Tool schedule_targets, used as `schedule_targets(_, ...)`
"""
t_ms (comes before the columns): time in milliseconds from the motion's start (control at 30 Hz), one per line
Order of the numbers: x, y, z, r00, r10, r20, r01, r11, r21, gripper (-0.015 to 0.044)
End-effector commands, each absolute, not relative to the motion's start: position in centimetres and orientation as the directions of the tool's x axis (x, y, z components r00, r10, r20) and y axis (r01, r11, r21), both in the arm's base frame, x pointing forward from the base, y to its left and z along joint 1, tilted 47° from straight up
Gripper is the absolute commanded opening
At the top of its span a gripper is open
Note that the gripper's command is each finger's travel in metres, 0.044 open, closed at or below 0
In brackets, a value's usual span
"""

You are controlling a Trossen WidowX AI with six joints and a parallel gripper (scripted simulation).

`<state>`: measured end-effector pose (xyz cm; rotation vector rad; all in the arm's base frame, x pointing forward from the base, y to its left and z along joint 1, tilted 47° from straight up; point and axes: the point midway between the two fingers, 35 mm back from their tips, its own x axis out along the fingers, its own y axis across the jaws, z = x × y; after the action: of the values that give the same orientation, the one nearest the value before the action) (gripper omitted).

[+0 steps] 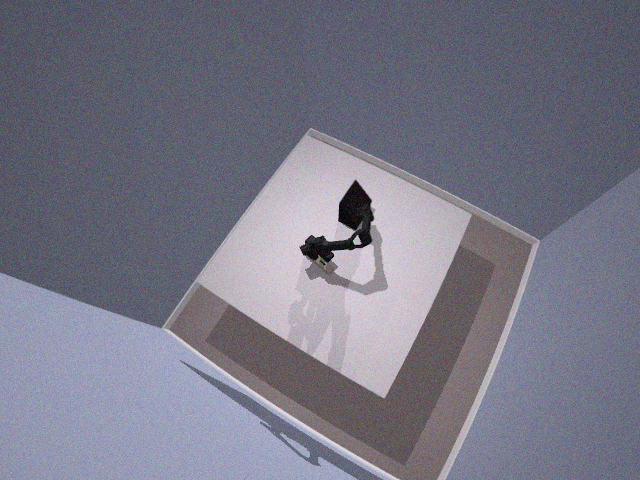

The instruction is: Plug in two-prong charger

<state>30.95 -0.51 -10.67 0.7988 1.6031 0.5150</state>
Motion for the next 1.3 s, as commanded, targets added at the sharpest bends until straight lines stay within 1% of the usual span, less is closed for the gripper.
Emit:
schedule_targets(0,31.4,-0.78,-10.57,-0.038,0.737,-0.675,0.2,0.668,0.717,0.0)
schedule_targets(833,31.01,-0.54,-10.6,-0.054,0.74,-0.671,0.21,0.665,0.717,0.0)
schedule_targets(1267,31.01,-0.54,-10.6,-0.054,0.74,-0.671,0.21,0.665,0.717,0.0341)
